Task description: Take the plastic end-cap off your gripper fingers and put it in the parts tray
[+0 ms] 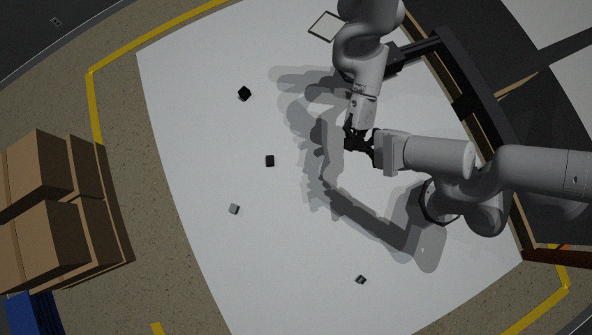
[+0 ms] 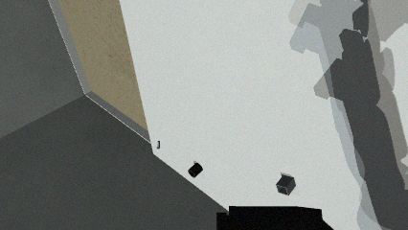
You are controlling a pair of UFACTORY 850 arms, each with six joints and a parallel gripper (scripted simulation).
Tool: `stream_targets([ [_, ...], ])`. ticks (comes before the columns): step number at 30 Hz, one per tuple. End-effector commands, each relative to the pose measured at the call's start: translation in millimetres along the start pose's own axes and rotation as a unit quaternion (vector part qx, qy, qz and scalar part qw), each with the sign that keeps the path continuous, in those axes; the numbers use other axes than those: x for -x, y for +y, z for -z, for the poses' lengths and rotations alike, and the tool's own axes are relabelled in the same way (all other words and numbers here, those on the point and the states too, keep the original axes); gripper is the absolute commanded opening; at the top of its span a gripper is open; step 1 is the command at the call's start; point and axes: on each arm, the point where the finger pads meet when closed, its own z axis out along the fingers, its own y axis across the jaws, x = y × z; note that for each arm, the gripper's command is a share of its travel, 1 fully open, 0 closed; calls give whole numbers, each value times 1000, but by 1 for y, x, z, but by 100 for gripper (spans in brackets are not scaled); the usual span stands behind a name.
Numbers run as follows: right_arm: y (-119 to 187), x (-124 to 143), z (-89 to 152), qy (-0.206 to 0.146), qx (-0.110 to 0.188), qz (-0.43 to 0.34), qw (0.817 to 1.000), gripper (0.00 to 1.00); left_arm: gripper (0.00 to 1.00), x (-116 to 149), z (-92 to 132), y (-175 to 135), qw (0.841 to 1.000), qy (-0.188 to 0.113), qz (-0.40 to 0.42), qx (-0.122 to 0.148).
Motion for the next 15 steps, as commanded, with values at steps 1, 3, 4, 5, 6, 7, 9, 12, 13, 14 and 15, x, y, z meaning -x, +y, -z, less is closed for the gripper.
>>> stream_targets([
  [1,-1,1,0,-1,-1,0,1000,0,0,-2,0,0,1000,0,1,0],
  [3,-1,1,0,-1,-1,0,1000,0,0,-2,0,0,1000,0,-4,0],
  [4,-1,1,0,-1,-1,0,1000,0,0,-2,0,0,1000,0,1,0],
  [5,-1,1,0,-1,-1,0,1000,0,0,-3,-1,0,1000,-1,3,0],
  [6,-1,1,0,-1,-1,0,1000,0,0,-3,-1,0,1000,-1,4,0],
  [7,-1,1,0,-1,-1,0,1000,0,0,-3,-1,0,1000,-1,1,0],
  [9,-1,1,0,-1,-1,0,1000,0,0,-3,-1,0,1000,-1,-5,0],
  [12,-1,1,0,-1,-1,0,1000,0,0,-4,-1,0,1000,-2,5,0],
  [13,-1,1,0,-1,-1,0,1000,0,0,-4,-1,0,1000,-2,1,0],
  [14,-1,1,0,-1,-1,0,1000,0,0,-4,-1,0,1000,-2,-6,0],
  [15,-1,1,0,-1,-1,0,1000,0,0,-4,-2,0,1000,-2,-6,-1],
])
